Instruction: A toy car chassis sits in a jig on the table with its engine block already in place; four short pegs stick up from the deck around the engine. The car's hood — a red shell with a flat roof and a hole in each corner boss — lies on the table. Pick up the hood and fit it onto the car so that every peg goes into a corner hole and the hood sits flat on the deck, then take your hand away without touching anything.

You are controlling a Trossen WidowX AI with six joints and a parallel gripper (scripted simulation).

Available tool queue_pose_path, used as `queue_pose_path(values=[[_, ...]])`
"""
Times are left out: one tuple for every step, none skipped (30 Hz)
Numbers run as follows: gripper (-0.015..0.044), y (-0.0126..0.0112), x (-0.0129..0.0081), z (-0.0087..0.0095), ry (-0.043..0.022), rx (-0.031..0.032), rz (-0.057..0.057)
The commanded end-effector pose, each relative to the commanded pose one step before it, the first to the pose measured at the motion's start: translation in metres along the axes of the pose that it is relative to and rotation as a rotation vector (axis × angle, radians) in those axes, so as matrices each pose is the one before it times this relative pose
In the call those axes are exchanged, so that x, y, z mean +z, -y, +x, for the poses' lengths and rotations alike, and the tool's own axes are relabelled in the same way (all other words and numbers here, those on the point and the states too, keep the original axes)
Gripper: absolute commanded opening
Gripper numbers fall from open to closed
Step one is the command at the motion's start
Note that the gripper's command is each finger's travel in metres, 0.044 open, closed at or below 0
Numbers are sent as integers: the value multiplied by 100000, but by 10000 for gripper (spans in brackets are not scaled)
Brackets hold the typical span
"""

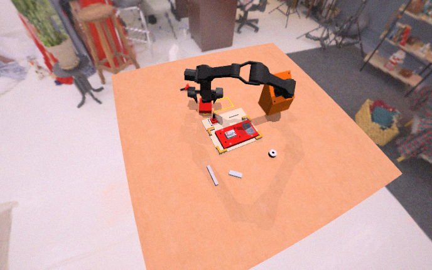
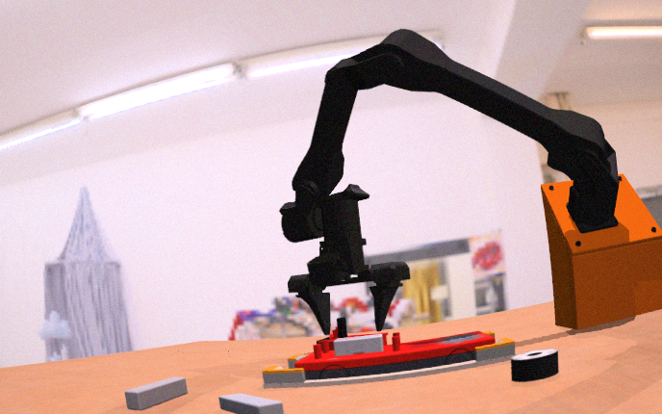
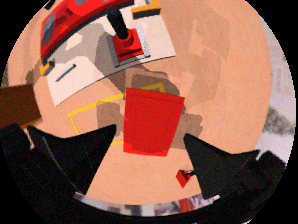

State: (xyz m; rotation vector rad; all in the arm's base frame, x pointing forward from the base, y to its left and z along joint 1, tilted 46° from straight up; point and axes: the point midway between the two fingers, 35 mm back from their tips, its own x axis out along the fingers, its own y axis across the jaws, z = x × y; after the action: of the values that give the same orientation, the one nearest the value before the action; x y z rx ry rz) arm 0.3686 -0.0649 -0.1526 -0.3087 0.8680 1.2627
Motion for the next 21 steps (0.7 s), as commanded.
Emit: queue_pose_path(values=[[440, -166, 55, 460, 618, 267, 600], [440, -2, 1, 16, 2, 1, 0], [440, 0, 0, 8, 0, 0, 0], [440, 0, 0, 17, 0, 0, 0], [440, 1, 0, 25, 1, 0, 0], [440, 1, 0, 33, 1, 0, 0], [440, 1, 0, 41, 1, 0, 0], [440, 1, 1, 47, 1, 0, 0], [440, 1, 1, 49, 2, 0, 0], [440, 1, 1, 50, 2, 0, 0], [440, 1, 1, 50, 2, 1, 0], [440, 1, 1, 50, 2, 1, 0], [440, 1, 1, 50, 2, 1, 0], [440, 0, 1, 50, 2, 1, 0], [440, 0, 1, 50, 2, 1, 0], [440, 0, 1, 50, 2, 1, 0], [440, 0, 1, 50, 2, 1, 0], [440, 0, 1, 50, 2, 1, 0], [440, 0, 1, 50, 2, 1, 0], [440, 0, 1, 50, 2, 1, 0], [440, 0, 1, 50, 2, 1, 0]])
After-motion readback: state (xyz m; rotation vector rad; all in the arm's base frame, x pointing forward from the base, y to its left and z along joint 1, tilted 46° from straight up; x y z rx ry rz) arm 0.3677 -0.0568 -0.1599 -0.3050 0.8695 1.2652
